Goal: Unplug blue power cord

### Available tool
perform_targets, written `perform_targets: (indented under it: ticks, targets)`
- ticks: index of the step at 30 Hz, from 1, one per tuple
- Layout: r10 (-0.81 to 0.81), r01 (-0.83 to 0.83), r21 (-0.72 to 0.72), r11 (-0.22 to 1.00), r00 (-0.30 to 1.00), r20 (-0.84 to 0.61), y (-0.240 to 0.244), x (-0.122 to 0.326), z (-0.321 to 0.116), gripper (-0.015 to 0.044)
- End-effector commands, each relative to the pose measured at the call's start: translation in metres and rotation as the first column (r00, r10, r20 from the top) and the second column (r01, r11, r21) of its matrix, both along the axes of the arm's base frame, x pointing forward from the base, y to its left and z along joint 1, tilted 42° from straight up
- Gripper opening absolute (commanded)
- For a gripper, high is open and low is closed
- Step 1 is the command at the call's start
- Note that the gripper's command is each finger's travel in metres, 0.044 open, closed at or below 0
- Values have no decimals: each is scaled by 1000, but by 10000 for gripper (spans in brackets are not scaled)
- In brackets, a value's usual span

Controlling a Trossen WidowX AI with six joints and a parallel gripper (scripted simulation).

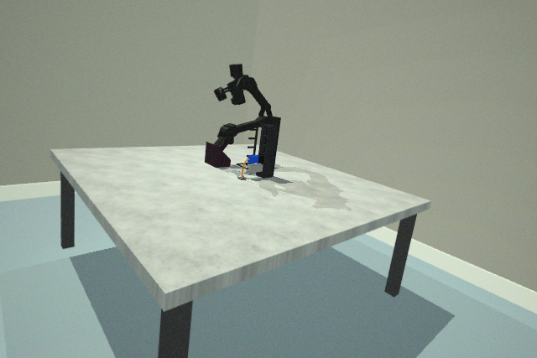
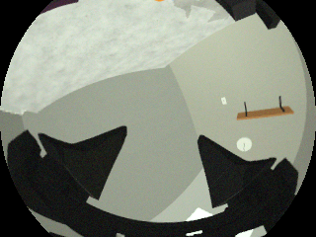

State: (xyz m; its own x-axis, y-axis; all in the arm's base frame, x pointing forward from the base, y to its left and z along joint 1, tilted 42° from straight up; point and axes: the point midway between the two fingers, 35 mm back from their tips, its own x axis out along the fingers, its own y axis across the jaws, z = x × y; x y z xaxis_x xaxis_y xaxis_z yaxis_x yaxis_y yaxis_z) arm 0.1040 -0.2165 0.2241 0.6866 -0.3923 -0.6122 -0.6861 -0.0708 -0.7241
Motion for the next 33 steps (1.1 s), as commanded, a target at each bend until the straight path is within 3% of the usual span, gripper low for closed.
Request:
perform_targets:
  ticks: [1,4,8,9,12,16,20,25,33]
  targets:
    - [-6,5,15,1000,1000,6,0,1,-1,374]
    - [-95,78,230,970,993,63,0,14,-10,295]
    - [-273,190,575,795,960,60,4,38,-27,190]
    - [-316,217,648,730,948,38,5,44,-31,164]
    - [-426,299,815,497,902,-72,12,63,-46,160]
    - [-509,414,900,135,808,-296,25,88,-66,160]
    - [-505,523,822,-225,658,-558,43,112,-87,160]
    - [-389,583,536,-611,369,-845,68,134,-112,160]
    - [-153,487,111,-866,-47,-987,102,152,-140,160]
